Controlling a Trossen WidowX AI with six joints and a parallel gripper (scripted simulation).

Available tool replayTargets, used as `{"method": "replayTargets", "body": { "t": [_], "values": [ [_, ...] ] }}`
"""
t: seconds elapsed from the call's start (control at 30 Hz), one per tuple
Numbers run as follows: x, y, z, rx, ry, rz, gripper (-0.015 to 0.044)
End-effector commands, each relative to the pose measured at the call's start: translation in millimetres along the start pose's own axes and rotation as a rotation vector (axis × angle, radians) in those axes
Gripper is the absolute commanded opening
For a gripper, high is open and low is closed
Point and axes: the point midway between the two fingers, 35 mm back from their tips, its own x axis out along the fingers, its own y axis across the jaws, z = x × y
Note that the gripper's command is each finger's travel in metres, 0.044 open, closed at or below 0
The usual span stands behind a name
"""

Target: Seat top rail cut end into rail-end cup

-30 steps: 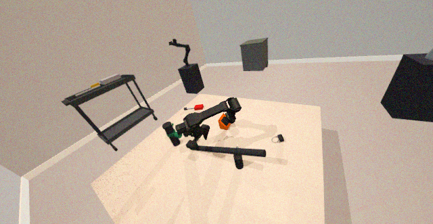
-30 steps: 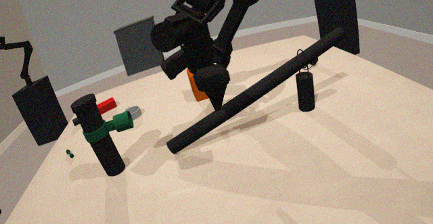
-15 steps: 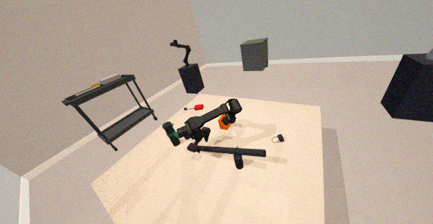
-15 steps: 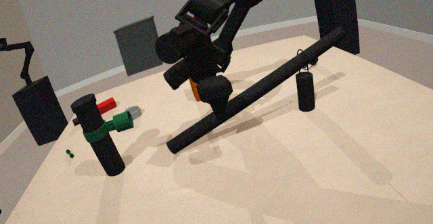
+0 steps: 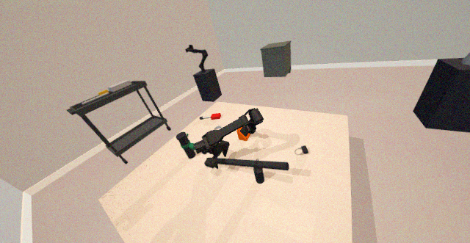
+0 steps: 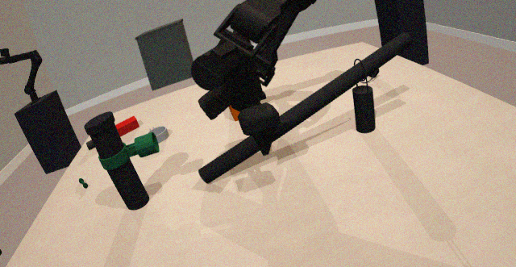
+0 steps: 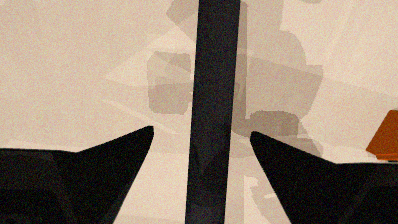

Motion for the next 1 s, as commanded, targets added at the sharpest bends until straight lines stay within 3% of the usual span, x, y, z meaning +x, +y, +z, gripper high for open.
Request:
{"method": "replayTargets", "body": {
  "t": [0.0, 0.37, 0.7, 0.97],
  "values": [
    [7, 0, -1, 0.004, 0.005, 0.002, 0.0440],
    [23, -2, -2, 0.003, 0.007, 0.002, 0.0440],
    [23, -1, -2, 0.004, 0.006, 0.002, 0.0177],
    [23, -1, -2, 0.004, 0.006, 0.002, 0.0124]
  ]
}}
